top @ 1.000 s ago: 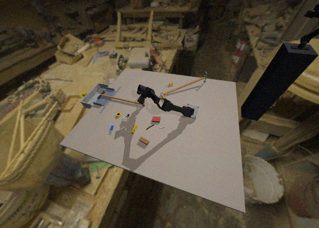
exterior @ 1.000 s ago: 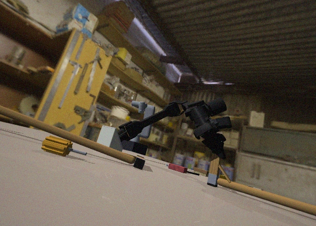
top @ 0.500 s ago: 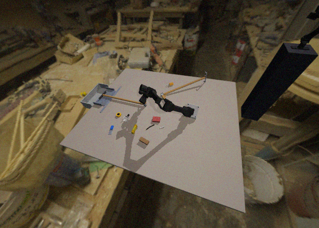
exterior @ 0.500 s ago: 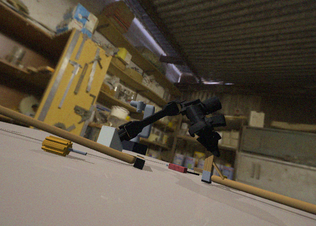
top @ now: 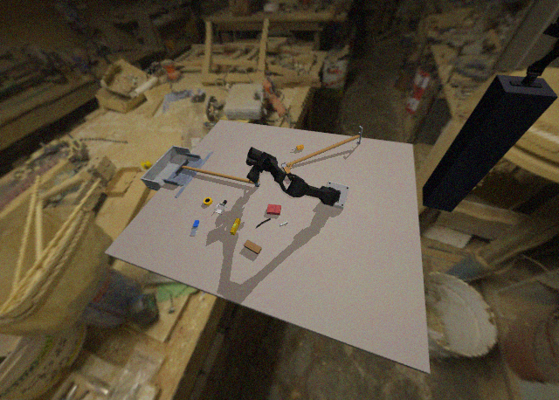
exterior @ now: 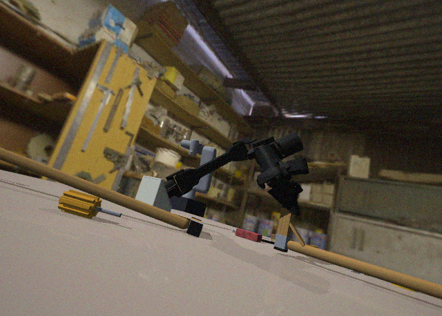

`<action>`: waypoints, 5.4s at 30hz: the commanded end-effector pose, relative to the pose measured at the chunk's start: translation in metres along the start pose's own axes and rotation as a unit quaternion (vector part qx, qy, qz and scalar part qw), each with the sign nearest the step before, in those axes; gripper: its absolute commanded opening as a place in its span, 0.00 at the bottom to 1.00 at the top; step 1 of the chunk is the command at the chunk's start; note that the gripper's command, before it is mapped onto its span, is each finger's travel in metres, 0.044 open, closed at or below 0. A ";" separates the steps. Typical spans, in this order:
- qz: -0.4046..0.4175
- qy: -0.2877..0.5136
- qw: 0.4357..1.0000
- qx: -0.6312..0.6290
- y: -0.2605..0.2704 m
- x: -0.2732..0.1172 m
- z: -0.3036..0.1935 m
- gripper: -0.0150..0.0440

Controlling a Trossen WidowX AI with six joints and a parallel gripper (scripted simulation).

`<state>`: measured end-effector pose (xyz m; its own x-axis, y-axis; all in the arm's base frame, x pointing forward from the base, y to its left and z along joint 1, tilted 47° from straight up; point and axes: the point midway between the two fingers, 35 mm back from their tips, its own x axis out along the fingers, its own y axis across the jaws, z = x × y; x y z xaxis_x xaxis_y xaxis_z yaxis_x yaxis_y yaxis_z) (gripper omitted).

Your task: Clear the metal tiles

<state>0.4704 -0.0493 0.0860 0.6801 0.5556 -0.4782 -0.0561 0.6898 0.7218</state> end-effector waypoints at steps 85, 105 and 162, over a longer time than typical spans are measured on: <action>-0.002 -0.008 1.000 -0.003 0.001 -0.078 -0.089 0.25; -0.001 -0.010 1.000 -0.002 0.003 -0.090 -0.113 0.25; -0.002 -0.008 1.000 0.002 0.003 -0.091 -0.119 0.25</action>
<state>0.3215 -0.0429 0.0723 0.6913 0.5464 -0.4729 -0.0515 0.6900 0.7220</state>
